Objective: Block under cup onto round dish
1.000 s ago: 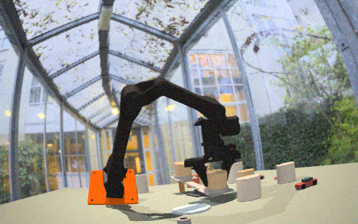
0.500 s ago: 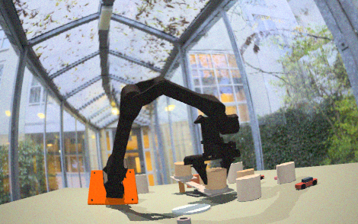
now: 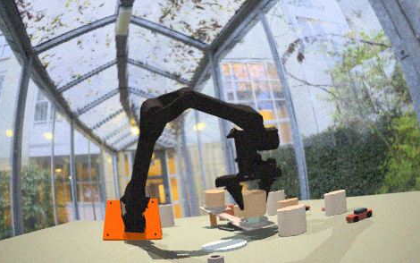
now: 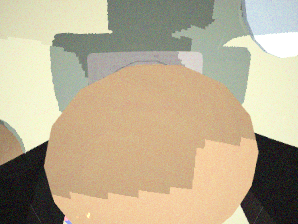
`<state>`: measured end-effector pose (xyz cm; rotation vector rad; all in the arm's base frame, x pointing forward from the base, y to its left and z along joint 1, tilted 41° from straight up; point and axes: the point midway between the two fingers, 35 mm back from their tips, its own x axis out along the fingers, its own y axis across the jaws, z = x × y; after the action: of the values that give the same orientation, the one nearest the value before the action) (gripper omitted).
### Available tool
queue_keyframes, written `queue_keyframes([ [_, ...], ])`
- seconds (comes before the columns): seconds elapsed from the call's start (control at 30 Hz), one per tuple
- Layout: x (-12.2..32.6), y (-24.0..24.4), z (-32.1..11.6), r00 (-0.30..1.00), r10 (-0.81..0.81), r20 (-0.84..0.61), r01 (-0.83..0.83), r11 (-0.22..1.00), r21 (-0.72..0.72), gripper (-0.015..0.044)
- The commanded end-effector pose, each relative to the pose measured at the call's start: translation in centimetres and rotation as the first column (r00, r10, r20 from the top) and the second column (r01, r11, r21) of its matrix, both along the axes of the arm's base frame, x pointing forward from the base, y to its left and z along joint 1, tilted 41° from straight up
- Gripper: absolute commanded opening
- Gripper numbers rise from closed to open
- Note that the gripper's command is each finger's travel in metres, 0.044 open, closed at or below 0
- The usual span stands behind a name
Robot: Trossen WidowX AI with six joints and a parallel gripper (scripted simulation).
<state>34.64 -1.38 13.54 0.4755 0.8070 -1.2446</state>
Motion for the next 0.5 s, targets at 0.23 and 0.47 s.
queue_keyframes([
  [0.23,0.1,1.4,1.4,1.0,0.017,0.023,-0.017,1.0,0.009,0.0],
  [0.47,0.1,2.0,2.1,0.999,0.024,0.029,-0.024,1.0,0.011,0.0],
])
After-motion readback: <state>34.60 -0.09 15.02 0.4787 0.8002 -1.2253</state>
